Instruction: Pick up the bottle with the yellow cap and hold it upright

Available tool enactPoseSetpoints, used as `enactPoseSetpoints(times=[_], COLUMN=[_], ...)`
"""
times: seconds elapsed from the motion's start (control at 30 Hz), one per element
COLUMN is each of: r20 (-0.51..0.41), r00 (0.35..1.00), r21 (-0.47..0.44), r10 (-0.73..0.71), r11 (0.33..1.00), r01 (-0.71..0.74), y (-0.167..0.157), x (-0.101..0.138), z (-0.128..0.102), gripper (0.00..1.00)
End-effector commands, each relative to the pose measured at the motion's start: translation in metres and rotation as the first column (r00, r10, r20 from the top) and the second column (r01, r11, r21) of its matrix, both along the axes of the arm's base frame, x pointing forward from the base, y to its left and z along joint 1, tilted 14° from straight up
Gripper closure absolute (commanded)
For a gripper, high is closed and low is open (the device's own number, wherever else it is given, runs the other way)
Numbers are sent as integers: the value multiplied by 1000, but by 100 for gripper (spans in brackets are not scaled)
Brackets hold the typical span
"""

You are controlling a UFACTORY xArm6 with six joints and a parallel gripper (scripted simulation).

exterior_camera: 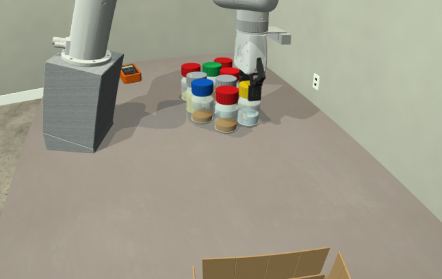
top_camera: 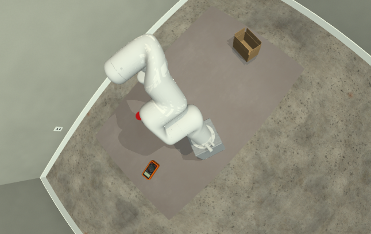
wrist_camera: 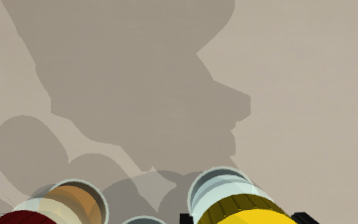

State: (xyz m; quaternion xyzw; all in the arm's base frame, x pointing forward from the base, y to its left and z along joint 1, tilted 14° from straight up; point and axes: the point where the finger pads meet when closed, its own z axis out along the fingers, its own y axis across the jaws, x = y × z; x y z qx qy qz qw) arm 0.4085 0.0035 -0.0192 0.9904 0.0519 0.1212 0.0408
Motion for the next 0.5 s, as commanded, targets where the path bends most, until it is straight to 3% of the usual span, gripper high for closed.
enactPoseSetpoints(times=[0.0, 0.47], r20=[2, 8], r00=[1000, 1000], r21=[2, -1], r10=[1, 0], r11=[1000, 1000], r01=[-1, 0], y=[1, 2], x=[0, -4], z=[11, 27], gripper=[100, 100])
